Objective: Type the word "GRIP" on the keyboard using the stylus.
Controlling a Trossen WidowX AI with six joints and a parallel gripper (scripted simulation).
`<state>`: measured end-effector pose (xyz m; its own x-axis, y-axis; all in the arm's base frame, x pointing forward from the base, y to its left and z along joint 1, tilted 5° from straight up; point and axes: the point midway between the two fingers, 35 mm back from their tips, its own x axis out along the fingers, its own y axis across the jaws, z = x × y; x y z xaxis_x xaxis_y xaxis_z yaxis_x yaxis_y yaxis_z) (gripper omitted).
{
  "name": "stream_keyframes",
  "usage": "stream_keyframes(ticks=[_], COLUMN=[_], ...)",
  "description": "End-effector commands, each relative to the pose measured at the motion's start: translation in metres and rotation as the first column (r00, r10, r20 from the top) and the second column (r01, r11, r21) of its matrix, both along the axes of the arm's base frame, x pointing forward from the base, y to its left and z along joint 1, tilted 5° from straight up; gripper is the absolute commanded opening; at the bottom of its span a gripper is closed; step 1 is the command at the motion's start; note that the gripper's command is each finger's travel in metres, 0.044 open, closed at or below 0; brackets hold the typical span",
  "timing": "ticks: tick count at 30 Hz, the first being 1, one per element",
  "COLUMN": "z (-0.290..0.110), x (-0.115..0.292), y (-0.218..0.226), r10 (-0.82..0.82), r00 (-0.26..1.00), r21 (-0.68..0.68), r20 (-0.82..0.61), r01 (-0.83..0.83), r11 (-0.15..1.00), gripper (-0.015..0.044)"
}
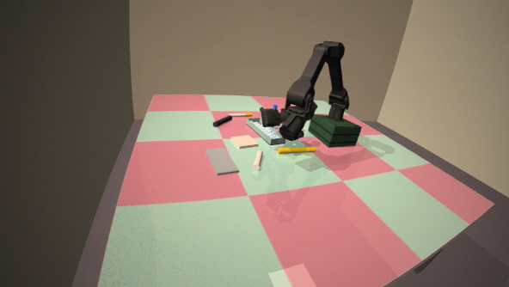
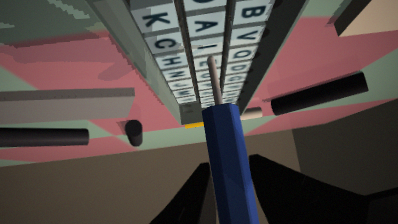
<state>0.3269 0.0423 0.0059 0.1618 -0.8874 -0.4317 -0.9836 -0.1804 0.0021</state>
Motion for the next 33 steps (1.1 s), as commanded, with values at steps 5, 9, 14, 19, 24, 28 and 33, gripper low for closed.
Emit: stream_keyframes(ticks=[5,9,14,19,24,28,33], z=[-0.003,-0.005,-0.0072,-0.0092,-0.0104,-0.0091,-0.0091], x=[-0.0002,-0.0001,-0.0001,-0.0001,-0.0001,-0.0001,-0.0001], y=[0.0,-0.0001,-0.0003,-0.0004,-0.0005,-0.0004,-0.0004], r10=[-0.003,-0.003,-0.003,-0.003,-0.003,-0.003,-0.003], r00=[1.0,1.0,1.0,1.0,1.0,1.0,1.0], r21=[0.004,0.004,0.004,0.004,0.004,0.004,0.004], r20=[0.001,0.001,0.001,0.001,0.001,0.001,0.001], r01=[0.003,0.003,0.003,0.003,0.003,0.003,0.003], r11=[1.0,1.0,1.0,1.0,1.0,1.0,1.0], gripper=[0.0081,0.0081,0.0081,0.0081,0.0081,0.0081,0.0081])
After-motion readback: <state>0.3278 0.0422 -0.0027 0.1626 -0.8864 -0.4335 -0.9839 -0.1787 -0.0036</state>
